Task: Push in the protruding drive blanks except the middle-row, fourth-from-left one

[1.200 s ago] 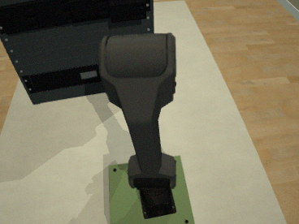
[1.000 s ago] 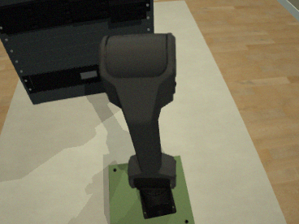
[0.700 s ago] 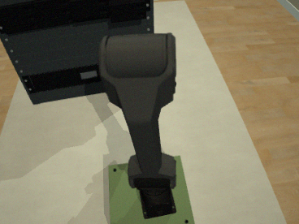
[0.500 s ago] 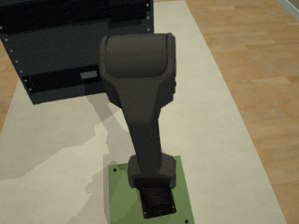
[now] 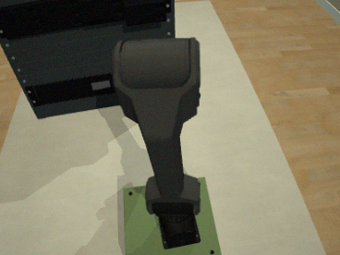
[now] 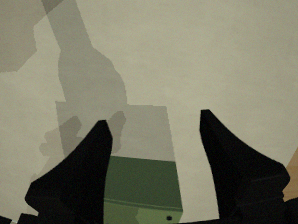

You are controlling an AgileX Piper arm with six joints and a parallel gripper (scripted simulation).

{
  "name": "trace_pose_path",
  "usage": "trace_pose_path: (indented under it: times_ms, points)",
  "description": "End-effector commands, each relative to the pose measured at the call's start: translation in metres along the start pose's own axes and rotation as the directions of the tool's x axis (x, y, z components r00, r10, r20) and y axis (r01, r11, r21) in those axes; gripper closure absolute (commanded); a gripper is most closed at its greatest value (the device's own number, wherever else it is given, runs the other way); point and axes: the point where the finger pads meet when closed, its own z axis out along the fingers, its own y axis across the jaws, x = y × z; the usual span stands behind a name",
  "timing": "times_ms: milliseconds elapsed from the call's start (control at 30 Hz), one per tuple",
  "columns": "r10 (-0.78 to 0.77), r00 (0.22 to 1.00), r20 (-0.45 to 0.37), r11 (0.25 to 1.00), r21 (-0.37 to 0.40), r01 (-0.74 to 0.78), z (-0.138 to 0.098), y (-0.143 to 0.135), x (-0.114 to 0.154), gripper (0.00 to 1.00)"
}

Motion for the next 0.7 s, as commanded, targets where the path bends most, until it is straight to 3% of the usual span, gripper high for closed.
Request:
trace_pose_path:
  times_ms: [0, 467, 667]
  points:
    - [0.000, 1.000, 0.002, 1.000, 0.000, 0.000, 0.000, 0.000, 0.000, 0.00]
    - [0.021, 0.999, 0.038, 1.000, 0.002, -0.021, -0.003, 0.005, -0.007, 0.00]
    - [0.054, 0.994, 0.094, 0.999, 0.000, -0.054, -0.007, 0.012, -0.016, 0.00]
